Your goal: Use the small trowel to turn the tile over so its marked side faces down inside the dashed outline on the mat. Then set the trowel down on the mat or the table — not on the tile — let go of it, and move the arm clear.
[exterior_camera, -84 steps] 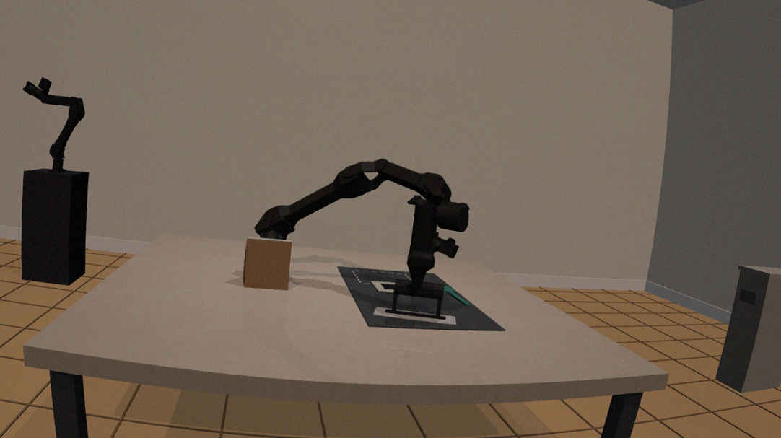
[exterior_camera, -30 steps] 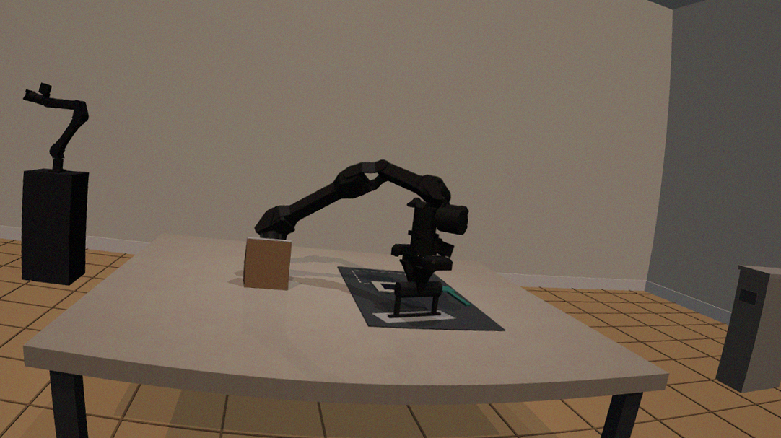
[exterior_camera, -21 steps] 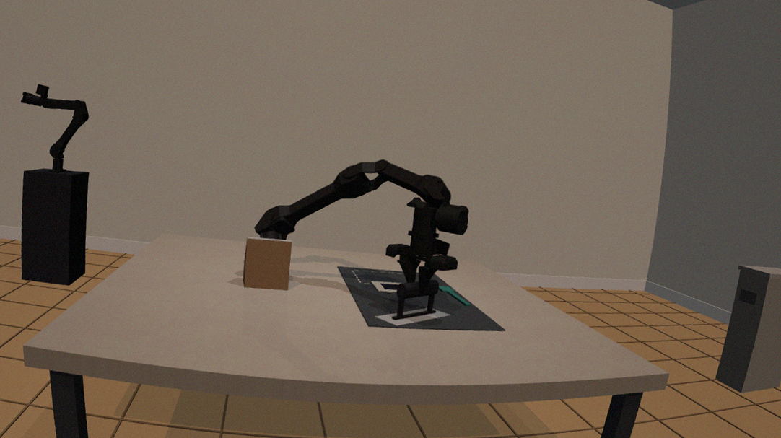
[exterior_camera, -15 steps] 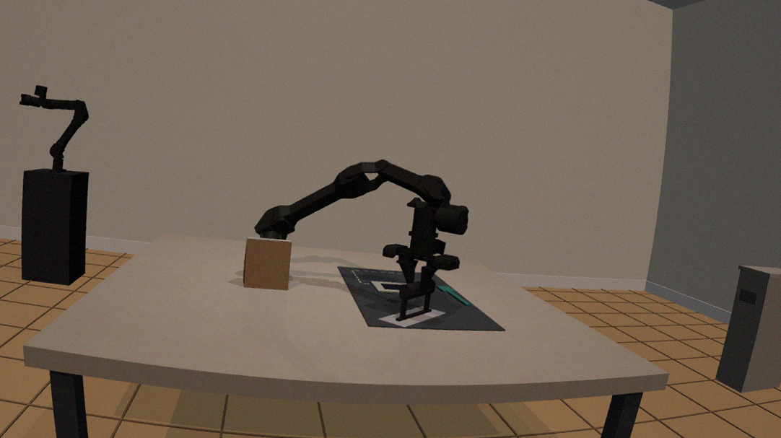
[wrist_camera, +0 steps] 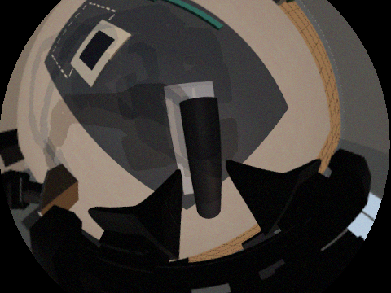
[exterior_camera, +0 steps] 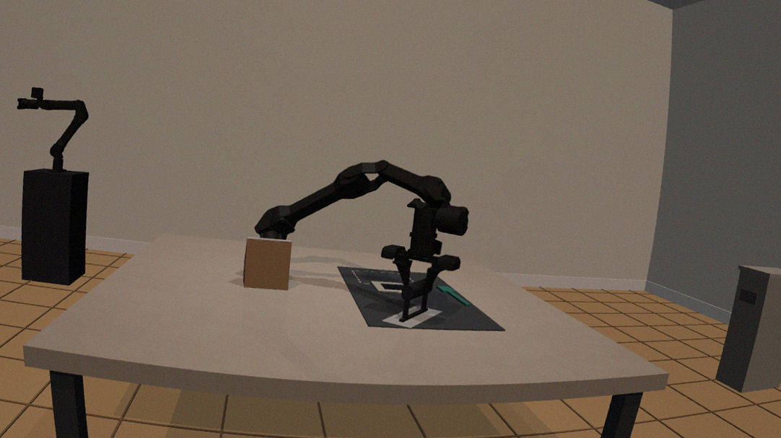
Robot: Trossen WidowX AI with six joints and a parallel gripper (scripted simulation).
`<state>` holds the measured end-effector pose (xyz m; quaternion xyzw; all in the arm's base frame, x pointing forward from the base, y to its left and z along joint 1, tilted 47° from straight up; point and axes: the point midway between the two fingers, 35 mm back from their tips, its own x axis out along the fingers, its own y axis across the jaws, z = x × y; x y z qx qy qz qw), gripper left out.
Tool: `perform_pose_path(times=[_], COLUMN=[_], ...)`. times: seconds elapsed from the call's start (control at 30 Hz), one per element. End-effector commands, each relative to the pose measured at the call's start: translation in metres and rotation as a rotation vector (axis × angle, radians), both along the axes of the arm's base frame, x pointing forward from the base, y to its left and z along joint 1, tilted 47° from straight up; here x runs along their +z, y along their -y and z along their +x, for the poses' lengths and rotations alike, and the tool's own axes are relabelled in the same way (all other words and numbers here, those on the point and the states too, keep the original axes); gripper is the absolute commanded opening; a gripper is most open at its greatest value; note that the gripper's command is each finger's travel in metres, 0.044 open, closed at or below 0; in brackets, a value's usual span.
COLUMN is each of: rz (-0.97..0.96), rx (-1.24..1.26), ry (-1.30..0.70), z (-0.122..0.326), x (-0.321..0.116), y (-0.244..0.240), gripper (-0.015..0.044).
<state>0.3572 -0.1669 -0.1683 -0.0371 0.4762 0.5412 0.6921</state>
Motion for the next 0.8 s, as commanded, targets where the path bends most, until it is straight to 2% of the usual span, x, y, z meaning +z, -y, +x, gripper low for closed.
perform_pose_path(times=[0.0,0.57,0.77], rz=[-0.002,-0.003,-0.034], rx=[0.007,0.009,0.053], ry=[0.003,0.005,0.068], z=[0.000,0.000,0.004], x=[-0.001,0.000,0.031], y=[-0.001,0.001,0.034], gripper=[0.0270,0.0270,0.0270])
